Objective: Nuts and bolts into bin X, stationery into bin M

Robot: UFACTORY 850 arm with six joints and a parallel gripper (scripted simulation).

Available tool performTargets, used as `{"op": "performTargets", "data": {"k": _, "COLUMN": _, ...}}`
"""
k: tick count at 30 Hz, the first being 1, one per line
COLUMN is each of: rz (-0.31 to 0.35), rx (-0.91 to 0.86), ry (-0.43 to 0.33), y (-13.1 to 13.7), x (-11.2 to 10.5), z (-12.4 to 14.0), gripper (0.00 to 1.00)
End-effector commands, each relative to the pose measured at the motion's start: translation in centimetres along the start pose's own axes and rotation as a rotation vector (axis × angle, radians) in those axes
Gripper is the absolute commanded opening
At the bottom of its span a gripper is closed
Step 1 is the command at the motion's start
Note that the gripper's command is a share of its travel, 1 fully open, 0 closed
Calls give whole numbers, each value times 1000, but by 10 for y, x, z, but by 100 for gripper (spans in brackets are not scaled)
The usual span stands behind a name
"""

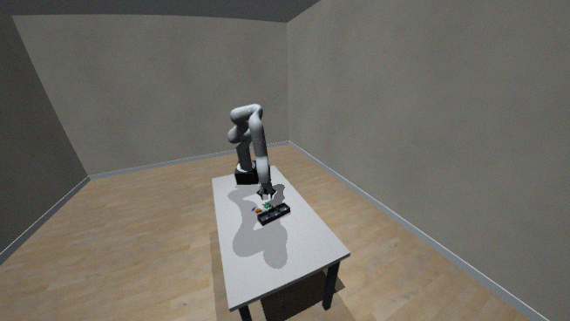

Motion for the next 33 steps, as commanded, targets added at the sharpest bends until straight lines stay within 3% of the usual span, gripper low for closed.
{"op": "performTargets", "data": {"k": 1, "rz": 0, "rx": -156, "ry": 22, "y": 0, "x": 0, "z": 0, "gripper": 72}}
{"op": "performTargets", "data": {"k": 23, "rz": 6, "rx": -742, "ry": 98, "y": 0, "x": 0, "z": 2, "gripper": 72}}
{"op": "performTargets", "data": {"k": 33, "rz": 6, "rx": -742, "ry": 98, "y": 0, "x": 0, "z": 2, "gripper": 72}}
Point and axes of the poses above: the point where the finger pads meet when closed, its own x axis out along the fingers, its own y axis across the jaws, z = x × y, the point moved 2 cm from there along -x, back along the fingers, and after that the axes turned 13 degrees about x, right-handed, at the moved point
